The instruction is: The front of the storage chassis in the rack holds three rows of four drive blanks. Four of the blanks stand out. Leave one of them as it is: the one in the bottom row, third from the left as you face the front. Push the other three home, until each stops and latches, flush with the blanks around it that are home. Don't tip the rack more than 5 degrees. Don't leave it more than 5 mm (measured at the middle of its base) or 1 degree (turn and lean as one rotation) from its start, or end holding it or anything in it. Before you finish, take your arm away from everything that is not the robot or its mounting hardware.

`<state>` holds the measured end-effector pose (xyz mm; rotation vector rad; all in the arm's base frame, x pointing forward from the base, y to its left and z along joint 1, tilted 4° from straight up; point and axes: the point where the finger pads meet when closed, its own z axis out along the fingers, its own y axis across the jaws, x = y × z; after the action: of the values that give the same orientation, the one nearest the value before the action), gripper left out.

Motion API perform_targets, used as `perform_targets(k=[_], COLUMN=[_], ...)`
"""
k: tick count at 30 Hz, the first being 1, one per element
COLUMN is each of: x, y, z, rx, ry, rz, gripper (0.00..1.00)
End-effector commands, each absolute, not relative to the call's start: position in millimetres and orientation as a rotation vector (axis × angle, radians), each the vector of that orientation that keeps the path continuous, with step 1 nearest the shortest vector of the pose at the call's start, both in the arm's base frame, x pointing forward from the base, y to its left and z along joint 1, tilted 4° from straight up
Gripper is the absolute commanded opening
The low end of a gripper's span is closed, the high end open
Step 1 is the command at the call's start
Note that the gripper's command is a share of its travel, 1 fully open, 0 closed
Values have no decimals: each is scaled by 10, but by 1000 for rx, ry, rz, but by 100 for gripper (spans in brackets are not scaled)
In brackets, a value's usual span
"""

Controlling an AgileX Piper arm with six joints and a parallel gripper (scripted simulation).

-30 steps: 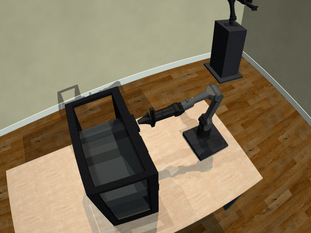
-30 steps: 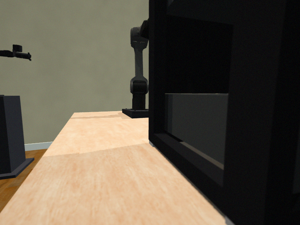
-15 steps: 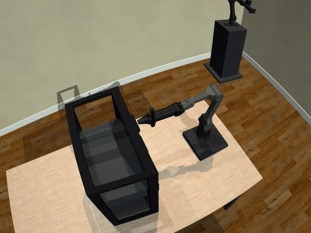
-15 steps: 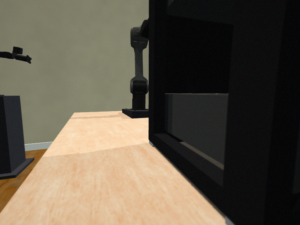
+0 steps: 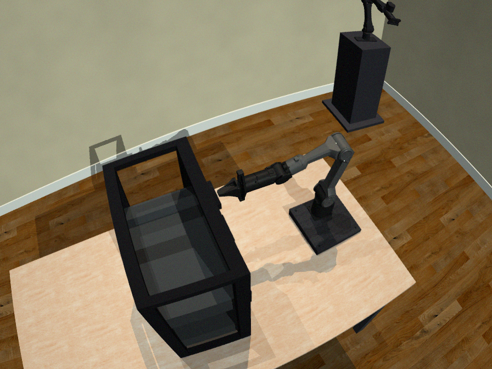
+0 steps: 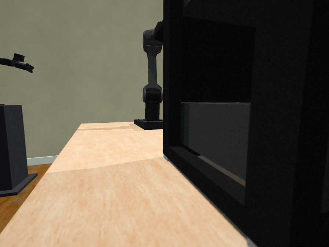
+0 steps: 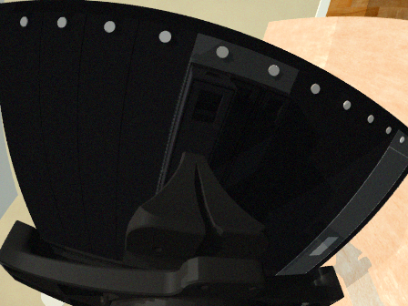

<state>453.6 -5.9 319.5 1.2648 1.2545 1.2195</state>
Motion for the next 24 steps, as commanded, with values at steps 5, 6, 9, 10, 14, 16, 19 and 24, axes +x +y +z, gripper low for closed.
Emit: perform_targets(k=[5,6,9,10,14,16,19,24], x=[4628,4628,4629,4629,4629,4637,4689,4727], y=[-54,-54,-54,-54,-54,-54,-53,-52], z=[3214,3214,3214,3214,3214,3212,3200,3192], rx=[1262,1262,1262,1262,1262,1262,1262,1262], ry=[1253,1253,1253,1253,1253,1253,1253,1253], rz=[1221,1221,1221,1221,1221,1221,1221,1221], gripper=[0,0,0,0,0,0,0,0])
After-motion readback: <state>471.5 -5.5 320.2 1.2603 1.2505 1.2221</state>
